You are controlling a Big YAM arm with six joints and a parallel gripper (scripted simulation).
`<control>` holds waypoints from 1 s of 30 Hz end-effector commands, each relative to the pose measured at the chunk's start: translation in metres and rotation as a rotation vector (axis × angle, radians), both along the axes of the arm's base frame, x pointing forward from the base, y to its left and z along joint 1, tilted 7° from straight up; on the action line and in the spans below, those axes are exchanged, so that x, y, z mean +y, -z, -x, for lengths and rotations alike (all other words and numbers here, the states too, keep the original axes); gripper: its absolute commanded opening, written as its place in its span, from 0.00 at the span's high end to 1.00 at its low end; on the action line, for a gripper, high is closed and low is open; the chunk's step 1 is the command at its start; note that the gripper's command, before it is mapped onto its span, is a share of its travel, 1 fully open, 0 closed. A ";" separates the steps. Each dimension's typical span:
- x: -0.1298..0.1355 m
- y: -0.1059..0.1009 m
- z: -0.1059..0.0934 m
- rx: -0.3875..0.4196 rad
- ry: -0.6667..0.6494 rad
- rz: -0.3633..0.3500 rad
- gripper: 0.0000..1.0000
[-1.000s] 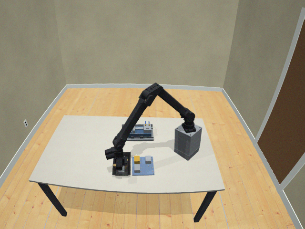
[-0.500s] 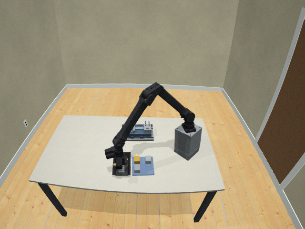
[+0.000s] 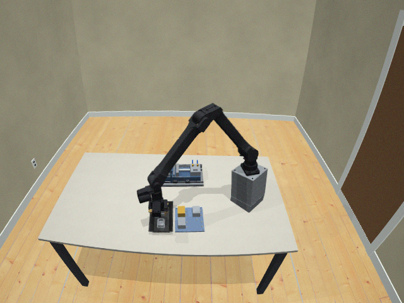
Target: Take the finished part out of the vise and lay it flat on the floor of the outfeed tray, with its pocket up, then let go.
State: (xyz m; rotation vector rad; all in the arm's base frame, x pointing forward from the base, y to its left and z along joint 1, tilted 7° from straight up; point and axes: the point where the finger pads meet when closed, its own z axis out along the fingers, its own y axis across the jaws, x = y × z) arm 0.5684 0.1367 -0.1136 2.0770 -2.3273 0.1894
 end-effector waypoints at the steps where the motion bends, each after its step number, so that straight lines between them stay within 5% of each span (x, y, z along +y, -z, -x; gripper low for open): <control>1: 0.012 -0.040 -0.002 -0.032 -0.003 -0.010 0.36; 7: 0.011 -0.075 -0.004 -0.041 0.007 -0.012 0.36; 10: 0.013 -0.074 -0.005 -0.035 0.004 -0.010 0.36; 15: 0.022 -0.110 -0.019 -0.081 0.000 -0.025 0.36; 20: 0.018 -0.116 -0.019 -0.080 0.006 -0.024 0.36; 23: 0.017 -0.092 -0.015 -0.047 0.005 -0.014 0.36; 24: 0.017 -0.094 -0.015 -0.050 0.004 -0.015 1.00; 30: 0.018 -0.103 -0.018 -0.064 0.004 -0.019 1.00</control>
